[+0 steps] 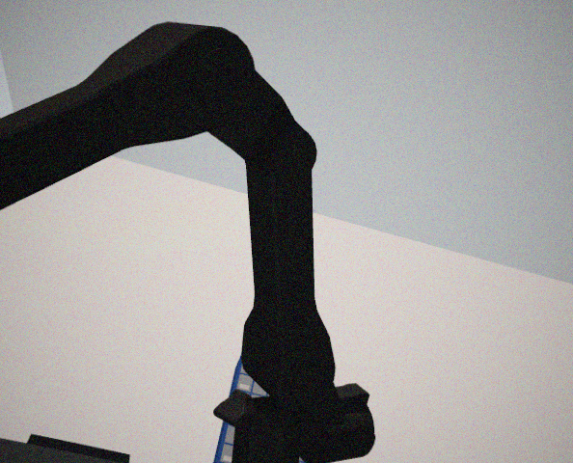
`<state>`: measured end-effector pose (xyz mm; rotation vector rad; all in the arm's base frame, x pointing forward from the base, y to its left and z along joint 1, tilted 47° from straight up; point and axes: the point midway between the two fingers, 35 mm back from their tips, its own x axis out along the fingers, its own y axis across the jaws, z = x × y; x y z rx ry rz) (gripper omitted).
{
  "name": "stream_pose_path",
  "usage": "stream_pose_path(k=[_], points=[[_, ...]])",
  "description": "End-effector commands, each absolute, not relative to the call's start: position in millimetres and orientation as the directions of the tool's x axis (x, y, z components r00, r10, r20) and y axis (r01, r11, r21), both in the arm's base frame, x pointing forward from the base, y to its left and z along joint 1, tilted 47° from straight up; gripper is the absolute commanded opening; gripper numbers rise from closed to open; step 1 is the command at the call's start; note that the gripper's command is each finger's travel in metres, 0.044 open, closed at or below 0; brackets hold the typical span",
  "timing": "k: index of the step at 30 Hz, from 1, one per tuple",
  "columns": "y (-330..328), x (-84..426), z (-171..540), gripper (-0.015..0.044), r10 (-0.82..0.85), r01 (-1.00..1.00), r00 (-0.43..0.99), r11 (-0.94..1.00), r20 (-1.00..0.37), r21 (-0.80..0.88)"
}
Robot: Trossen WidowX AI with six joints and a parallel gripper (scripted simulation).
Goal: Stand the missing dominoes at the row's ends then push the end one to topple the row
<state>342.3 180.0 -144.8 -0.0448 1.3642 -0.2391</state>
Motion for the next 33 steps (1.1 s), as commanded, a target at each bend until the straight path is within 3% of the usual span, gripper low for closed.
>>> stream_pose_path(k=[1, 7, 23, 33], points=[[182, 316, -102, 0.0440, -0.611, 0.597, 0.055, 0.654, -0.790, -0.465], [173, 307, -83, 0.0440, -0.716, 0.653, 0.020, 0.538, -0.698, -0.533], [172, 307, -84, 0.0440, -0.716, 0.653, 0.020, 0.538, -0.698, -0.533], [125, 309, -127, 0.0440, -0.718, 0.654, 0.021, 0.536, -0.696, -0.534]])
